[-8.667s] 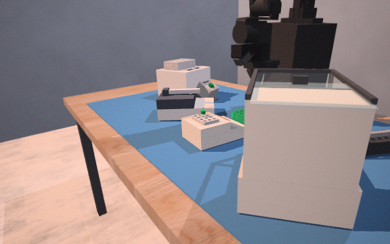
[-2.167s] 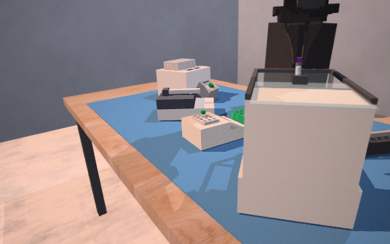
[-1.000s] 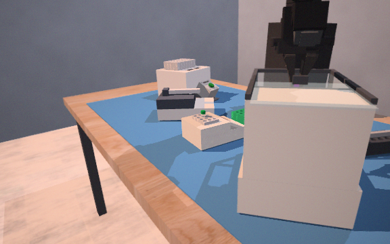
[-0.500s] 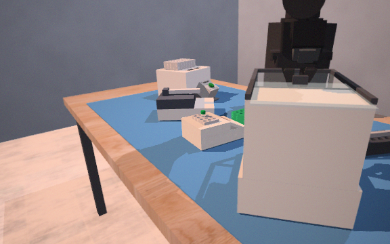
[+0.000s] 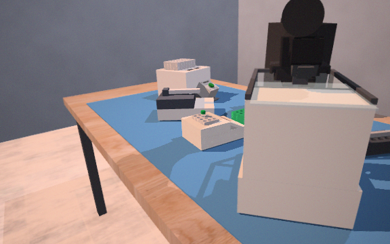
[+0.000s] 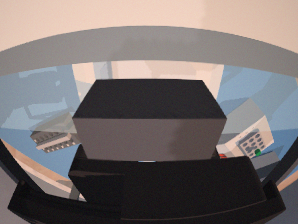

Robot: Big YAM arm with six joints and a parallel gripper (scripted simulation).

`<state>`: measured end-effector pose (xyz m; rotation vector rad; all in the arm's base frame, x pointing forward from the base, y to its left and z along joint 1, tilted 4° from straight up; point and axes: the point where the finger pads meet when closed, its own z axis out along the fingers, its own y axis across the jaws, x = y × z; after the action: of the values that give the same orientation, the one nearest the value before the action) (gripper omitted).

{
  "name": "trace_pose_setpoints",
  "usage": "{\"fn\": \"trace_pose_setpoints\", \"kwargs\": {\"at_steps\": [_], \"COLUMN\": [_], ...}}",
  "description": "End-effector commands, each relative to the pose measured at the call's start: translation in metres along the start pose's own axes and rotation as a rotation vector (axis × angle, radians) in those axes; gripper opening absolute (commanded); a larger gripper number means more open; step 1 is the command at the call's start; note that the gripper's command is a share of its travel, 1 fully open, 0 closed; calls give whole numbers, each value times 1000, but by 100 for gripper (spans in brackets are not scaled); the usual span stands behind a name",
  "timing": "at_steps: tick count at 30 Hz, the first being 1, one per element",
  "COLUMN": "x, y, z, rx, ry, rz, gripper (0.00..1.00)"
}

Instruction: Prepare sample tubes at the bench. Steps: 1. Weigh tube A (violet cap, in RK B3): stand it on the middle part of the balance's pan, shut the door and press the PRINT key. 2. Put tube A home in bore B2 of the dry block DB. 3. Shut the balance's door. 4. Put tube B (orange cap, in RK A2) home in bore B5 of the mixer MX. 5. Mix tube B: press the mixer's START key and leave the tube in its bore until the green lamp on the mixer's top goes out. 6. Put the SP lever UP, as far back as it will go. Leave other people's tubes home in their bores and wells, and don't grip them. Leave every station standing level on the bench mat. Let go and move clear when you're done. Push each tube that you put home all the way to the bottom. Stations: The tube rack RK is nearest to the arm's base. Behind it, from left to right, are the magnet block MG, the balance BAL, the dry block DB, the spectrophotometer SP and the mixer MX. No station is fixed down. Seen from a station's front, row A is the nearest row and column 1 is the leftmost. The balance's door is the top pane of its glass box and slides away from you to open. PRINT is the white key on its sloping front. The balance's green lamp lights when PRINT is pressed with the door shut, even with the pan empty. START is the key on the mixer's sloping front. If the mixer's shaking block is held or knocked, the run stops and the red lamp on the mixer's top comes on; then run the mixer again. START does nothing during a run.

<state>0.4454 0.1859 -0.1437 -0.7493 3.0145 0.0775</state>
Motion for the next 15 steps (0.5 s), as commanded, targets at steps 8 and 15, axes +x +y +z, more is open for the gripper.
{"fn": "trace_pose_setpoints", "kwargs": {"at_steps": [8,15], "x": [-23,-28], "y": [4,2], "z": [14,6], "rx": [7,9], "ry": [-42,-61], "rz": [-2,-1], "gripper": [9,9]}}
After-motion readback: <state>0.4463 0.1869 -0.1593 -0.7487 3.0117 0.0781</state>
